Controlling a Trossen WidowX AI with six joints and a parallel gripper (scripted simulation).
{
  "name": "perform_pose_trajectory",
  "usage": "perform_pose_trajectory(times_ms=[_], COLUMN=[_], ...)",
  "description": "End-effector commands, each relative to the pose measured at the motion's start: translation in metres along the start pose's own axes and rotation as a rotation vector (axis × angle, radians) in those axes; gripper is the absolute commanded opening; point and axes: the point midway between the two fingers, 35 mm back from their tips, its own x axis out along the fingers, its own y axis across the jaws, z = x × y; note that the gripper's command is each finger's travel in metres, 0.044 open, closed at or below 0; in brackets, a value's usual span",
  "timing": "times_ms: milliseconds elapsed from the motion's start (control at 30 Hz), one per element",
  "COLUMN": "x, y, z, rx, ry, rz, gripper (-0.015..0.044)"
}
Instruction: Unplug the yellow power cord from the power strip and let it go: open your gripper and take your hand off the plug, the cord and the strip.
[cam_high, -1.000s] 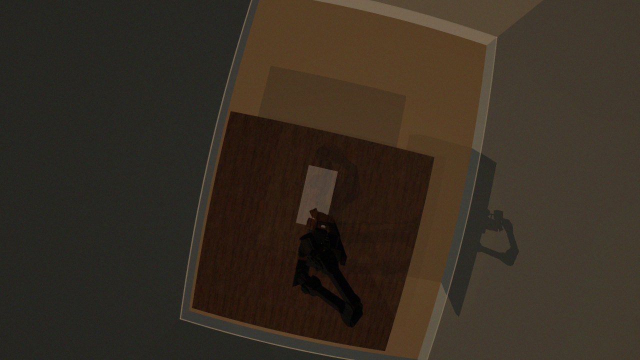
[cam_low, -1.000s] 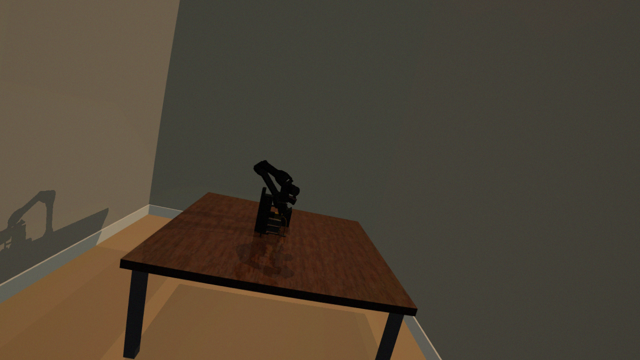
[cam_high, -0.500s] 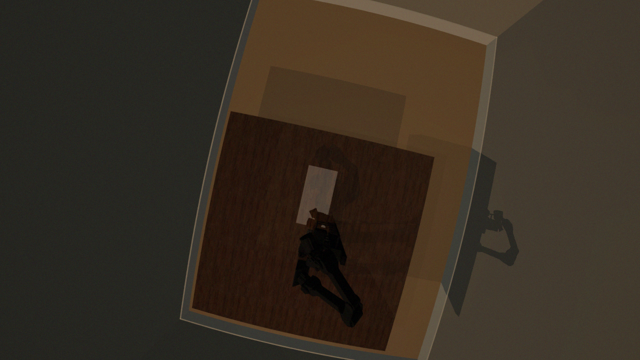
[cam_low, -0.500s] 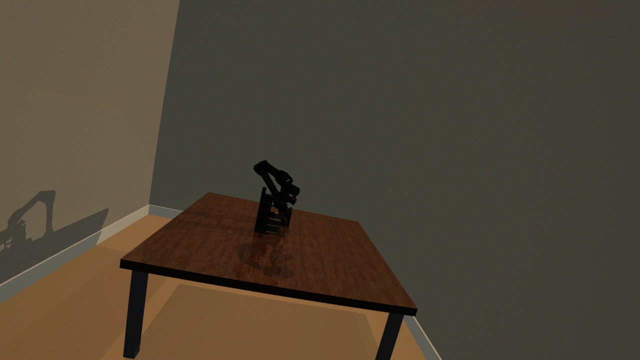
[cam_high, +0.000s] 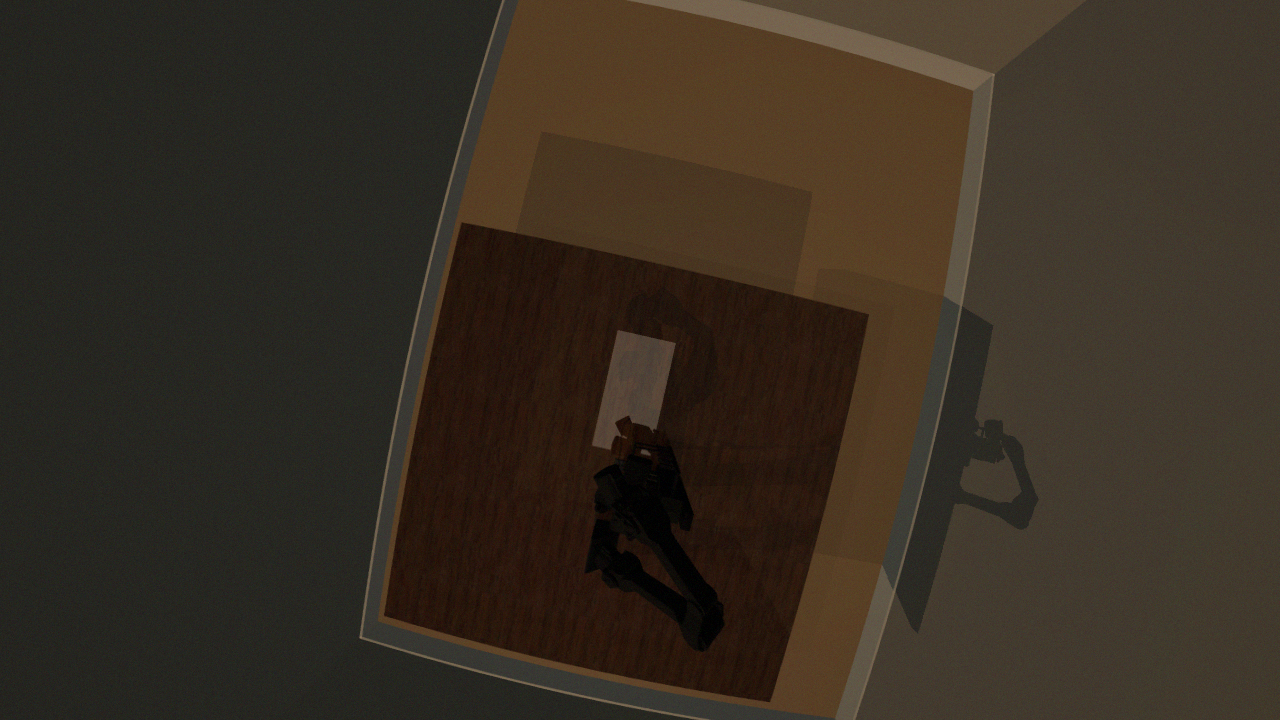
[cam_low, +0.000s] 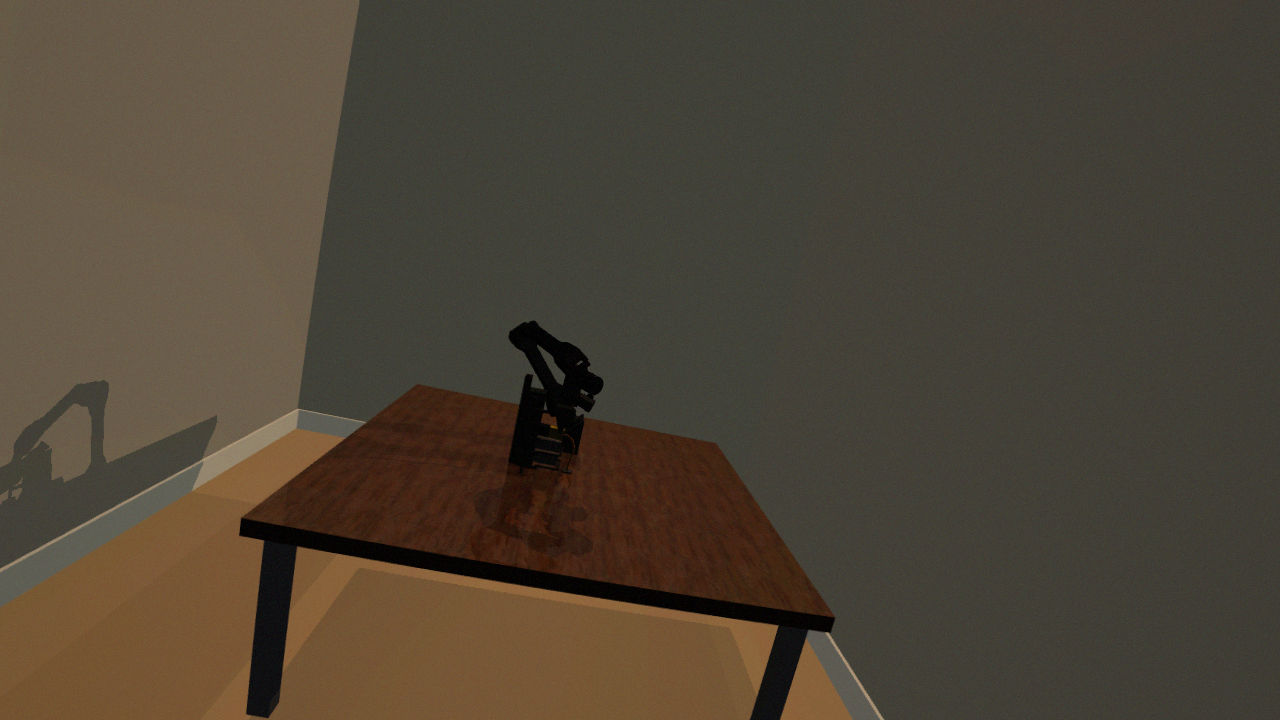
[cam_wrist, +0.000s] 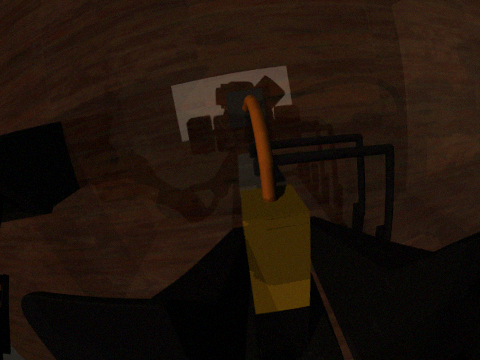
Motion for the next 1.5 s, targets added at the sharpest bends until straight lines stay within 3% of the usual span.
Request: perform_pose_trajectory(times_ms=[0, 667, 700, 867, 1467], x=[-0.006, -0.013, -0.005, -0.005, -0.015], y=[-0.003, -0.001, 0.001, 0.001, 0.0], z=[0.025, 0.057, 0.039, 0.039, 0.04], rx=[-0.001, -0.004, 0.004, 0.004, -0.005], ry=[-0.054, -0.053, -0.031, -0.031, -0.048], rz=[-0.005, -0.004, 0.009, 0.009, -0.003], gripper=[0.0, 0.0, 0.0026, 0.0157, 0.016])
